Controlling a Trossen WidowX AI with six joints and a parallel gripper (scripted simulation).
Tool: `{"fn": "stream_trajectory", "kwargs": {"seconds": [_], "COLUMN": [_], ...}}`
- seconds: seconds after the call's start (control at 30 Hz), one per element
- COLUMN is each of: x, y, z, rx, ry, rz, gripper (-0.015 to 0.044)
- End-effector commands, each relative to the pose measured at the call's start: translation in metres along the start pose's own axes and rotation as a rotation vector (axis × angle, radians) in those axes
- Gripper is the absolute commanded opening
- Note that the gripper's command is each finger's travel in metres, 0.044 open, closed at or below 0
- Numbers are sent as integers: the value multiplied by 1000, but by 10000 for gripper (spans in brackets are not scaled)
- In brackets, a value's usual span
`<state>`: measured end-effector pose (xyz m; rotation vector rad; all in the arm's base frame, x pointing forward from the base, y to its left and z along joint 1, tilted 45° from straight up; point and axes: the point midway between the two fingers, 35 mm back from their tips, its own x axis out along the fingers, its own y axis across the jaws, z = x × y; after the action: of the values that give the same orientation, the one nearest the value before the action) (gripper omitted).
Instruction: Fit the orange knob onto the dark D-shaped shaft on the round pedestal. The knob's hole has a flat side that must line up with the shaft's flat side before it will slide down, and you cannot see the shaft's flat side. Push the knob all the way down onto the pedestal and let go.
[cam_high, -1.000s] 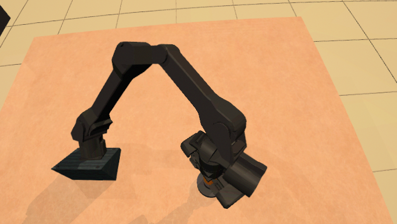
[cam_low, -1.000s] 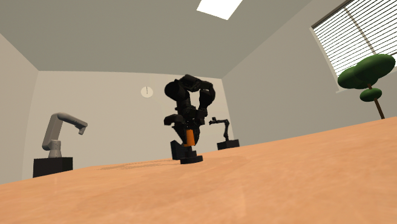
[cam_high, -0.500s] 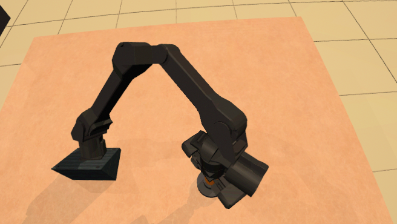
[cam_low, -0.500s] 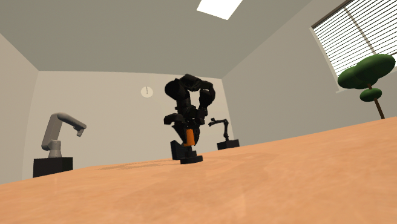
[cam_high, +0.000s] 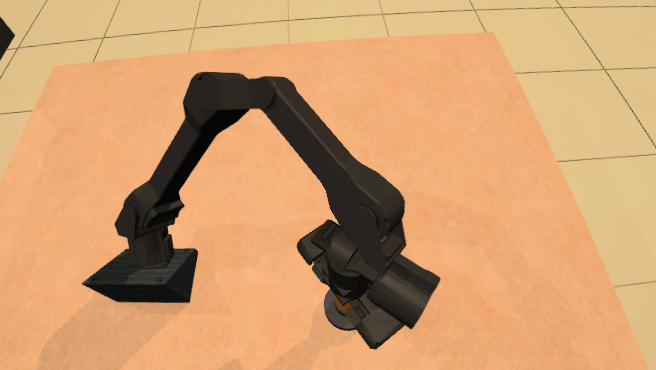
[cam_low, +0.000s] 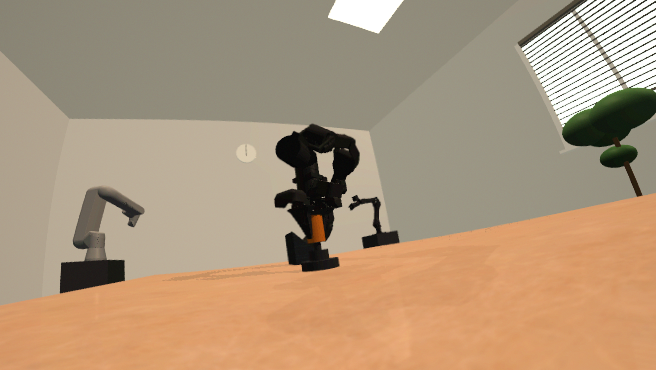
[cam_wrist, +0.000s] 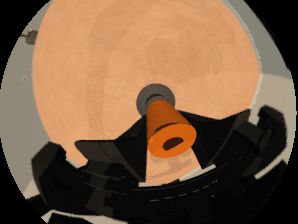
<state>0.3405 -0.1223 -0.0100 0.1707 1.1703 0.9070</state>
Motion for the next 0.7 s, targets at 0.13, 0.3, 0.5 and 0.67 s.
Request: {"fn": "stream_trajectory", "kwargs": {"seconds": [0.13,0.3,0.5,0.67], "x": [-5,-6,-5,-2], "y": [2,2,-1,-1], "z": [2,4,5,5], "rx": [-56,-212,-212,-212], "ry": [0,0,0,0], "rz": [-2,-2,-2,-2], "gripper": [0,0,0,0]}}
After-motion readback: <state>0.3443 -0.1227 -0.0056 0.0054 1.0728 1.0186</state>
